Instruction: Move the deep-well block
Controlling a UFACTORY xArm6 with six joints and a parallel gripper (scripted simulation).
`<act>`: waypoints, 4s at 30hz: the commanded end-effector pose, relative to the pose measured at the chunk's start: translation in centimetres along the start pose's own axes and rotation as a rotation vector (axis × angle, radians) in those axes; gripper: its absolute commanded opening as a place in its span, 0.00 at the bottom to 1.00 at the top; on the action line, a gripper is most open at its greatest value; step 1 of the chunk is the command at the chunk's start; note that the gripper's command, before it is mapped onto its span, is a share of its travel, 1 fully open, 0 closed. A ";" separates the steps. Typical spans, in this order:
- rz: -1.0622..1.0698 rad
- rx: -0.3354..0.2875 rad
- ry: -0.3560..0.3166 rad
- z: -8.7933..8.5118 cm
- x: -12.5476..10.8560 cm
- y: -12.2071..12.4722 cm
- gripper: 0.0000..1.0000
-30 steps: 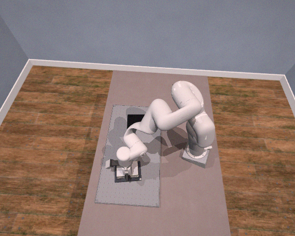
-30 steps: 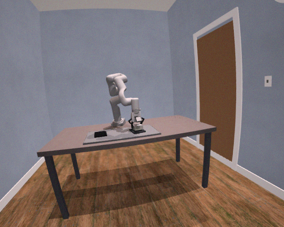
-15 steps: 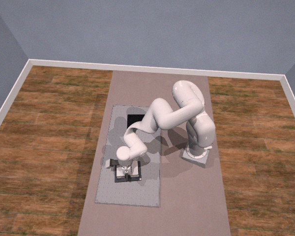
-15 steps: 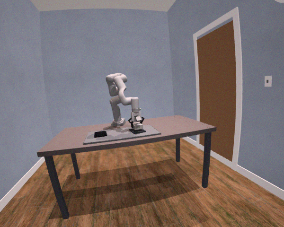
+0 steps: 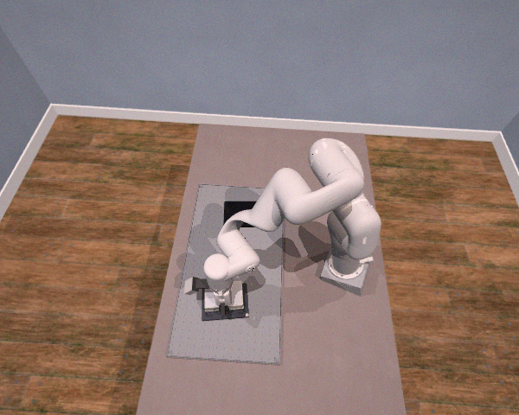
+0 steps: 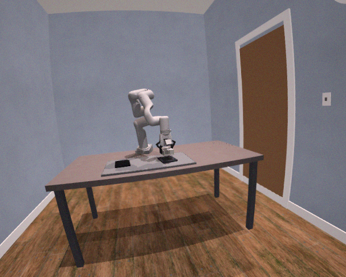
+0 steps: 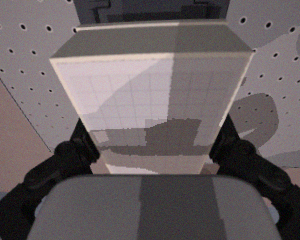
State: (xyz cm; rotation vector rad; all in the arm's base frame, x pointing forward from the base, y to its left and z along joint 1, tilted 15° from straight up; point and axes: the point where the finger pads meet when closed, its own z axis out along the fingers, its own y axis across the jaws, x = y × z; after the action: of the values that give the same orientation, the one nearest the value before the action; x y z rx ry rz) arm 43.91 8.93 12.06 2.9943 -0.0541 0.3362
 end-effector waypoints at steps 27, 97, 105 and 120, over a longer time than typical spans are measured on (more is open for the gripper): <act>0.000 0.002 0.005 -4.6 0.2 0.0 0.00; 0.065 0.000 0.004 -4.8 -3.8 16.2 0.00; 0.065 0.000 0.004 -4.8 -4.4 18.8 0.00; 0.065 -0.001 0.004 -4.8 -5.5 23.0 0.00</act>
State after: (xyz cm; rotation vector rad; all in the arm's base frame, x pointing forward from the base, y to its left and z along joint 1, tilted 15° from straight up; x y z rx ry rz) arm 36.52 -12.29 18.07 2.9967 -0.1514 0.3436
